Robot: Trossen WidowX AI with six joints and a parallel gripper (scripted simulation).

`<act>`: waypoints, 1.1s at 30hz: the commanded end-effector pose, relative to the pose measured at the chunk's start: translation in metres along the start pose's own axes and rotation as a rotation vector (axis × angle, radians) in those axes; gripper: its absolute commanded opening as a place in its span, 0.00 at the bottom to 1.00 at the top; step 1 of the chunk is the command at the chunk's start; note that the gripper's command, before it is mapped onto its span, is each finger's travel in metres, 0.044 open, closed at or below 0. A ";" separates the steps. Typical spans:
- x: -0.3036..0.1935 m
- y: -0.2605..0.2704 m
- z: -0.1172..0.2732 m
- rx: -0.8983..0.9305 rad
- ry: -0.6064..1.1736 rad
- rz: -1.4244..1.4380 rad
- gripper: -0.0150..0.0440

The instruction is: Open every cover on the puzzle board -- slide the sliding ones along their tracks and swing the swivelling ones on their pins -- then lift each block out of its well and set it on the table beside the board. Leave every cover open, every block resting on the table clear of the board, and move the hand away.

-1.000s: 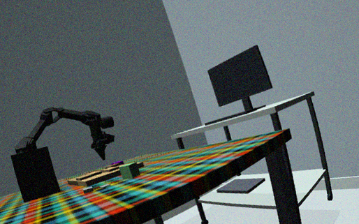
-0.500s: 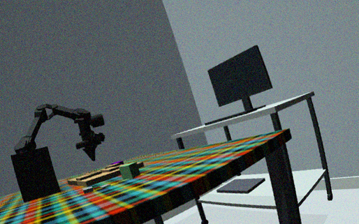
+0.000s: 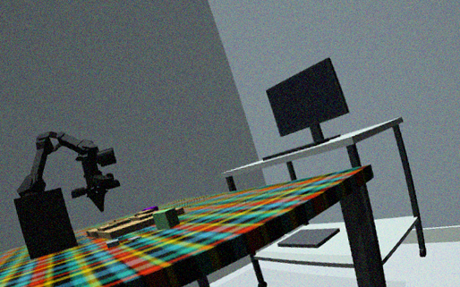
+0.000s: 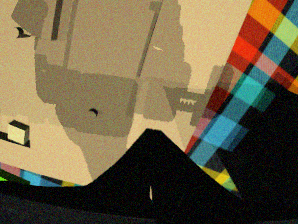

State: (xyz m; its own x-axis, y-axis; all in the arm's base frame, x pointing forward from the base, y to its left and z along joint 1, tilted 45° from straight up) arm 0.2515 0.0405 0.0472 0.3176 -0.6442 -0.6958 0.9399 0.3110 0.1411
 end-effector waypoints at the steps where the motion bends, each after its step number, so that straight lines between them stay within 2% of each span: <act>1: 0.001 -0.016 -0.001 0.003 0.000 -0.116 0.25; 33: 0.002 -0.016 -0.005 0.003 -0.001 -0.116 0.25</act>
State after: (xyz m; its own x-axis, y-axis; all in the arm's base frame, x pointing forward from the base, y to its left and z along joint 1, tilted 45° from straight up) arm 0.2371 0.0364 0.0426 0.2095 -0.6745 -0.7079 0.9704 0.2323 0.0658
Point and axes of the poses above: the point midway between the two fingers, 35 mm back from their tips, its own z axis back along the fingers, its own y axis across the jaws, x = y × z, the point moved 7 cm from there along z, back along the fingers, and after that the axes turned 6 degrees about -z, right-handed, at the moved point
